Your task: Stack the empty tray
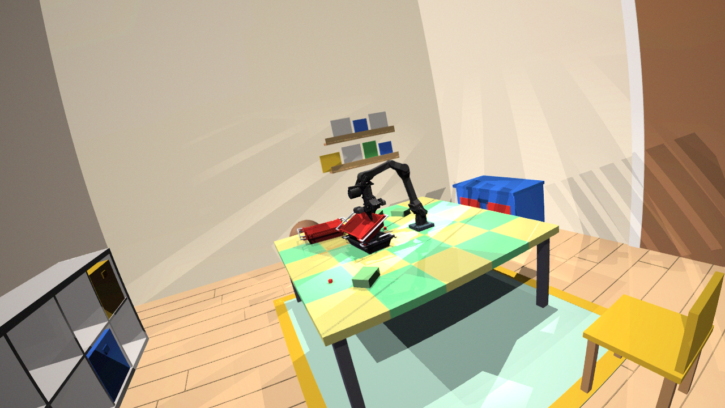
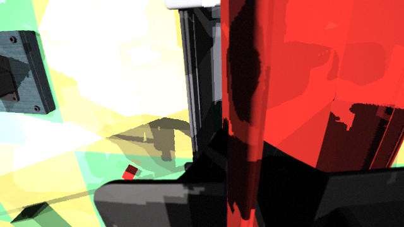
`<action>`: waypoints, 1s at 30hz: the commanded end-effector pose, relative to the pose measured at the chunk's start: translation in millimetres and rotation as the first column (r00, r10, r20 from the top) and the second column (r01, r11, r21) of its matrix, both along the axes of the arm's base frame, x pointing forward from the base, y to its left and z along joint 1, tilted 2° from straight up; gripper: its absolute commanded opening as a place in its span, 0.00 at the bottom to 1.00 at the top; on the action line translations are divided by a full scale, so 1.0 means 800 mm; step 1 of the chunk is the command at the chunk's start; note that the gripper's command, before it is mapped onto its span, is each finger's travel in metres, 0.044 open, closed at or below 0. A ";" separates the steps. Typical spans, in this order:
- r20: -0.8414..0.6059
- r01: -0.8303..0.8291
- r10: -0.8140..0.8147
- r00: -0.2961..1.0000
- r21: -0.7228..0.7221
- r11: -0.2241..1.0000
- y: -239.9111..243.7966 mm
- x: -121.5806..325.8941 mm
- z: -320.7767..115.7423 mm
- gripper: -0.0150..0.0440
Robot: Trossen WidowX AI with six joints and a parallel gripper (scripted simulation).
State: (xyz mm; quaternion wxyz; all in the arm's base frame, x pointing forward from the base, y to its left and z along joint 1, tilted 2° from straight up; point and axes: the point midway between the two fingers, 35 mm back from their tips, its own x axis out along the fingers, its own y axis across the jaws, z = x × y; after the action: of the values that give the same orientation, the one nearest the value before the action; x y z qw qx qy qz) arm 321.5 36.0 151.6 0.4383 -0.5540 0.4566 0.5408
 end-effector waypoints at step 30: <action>0.010 -0.005 0.005 1.000 0.003 1.000 -0.004 -0.018 -0.024 0.25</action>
State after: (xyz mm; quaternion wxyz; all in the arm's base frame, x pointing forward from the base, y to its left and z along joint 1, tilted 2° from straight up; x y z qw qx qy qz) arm 310.7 33.3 136.8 0.4451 -0.5594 0.4501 0.5351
